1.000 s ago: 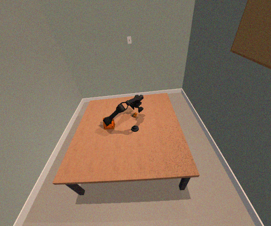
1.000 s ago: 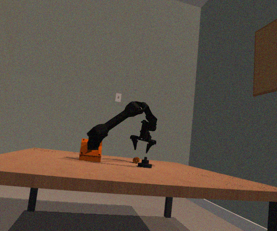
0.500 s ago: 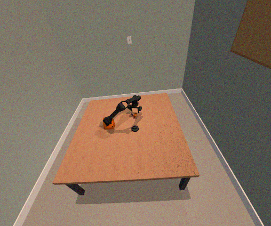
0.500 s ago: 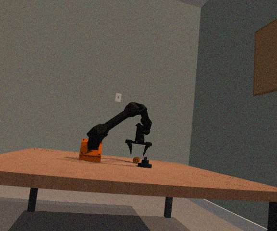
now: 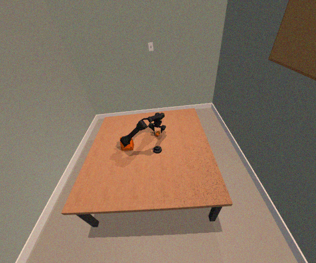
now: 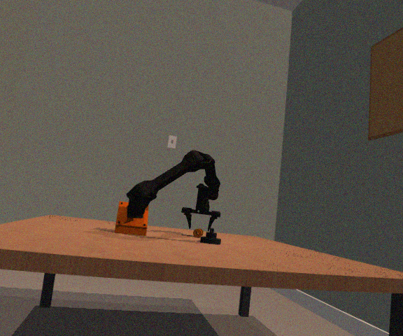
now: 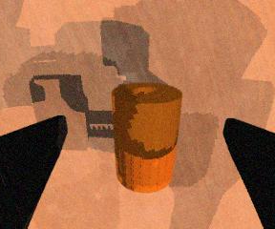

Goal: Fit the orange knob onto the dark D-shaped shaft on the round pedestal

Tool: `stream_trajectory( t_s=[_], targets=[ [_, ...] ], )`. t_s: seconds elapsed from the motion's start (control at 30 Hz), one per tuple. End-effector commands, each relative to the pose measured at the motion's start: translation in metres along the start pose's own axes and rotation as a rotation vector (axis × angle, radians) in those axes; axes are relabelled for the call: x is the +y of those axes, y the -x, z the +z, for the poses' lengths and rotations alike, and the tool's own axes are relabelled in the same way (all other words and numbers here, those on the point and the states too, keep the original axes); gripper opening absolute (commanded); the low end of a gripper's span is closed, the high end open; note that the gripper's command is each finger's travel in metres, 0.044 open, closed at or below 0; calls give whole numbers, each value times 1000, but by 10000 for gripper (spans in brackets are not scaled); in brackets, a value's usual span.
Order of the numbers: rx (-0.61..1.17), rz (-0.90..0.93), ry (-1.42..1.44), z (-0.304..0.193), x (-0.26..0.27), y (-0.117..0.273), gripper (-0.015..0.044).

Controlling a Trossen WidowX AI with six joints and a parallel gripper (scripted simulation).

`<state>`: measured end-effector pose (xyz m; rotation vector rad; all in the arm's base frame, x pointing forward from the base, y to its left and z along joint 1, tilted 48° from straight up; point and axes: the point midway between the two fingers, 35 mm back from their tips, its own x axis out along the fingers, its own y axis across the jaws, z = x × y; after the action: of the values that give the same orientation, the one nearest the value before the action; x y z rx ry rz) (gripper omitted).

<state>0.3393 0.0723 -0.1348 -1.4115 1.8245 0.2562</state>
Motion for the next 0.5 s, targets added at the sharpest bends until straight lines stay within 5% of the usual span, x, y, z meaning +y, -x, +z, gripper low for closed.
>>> stream_trajectory(
  t_s=[0.0,0.47],
  targets=[
    [0,-8,7,0,0,-5,440],
    [1,-8,7,-1,0,-24,414]
  ],
)
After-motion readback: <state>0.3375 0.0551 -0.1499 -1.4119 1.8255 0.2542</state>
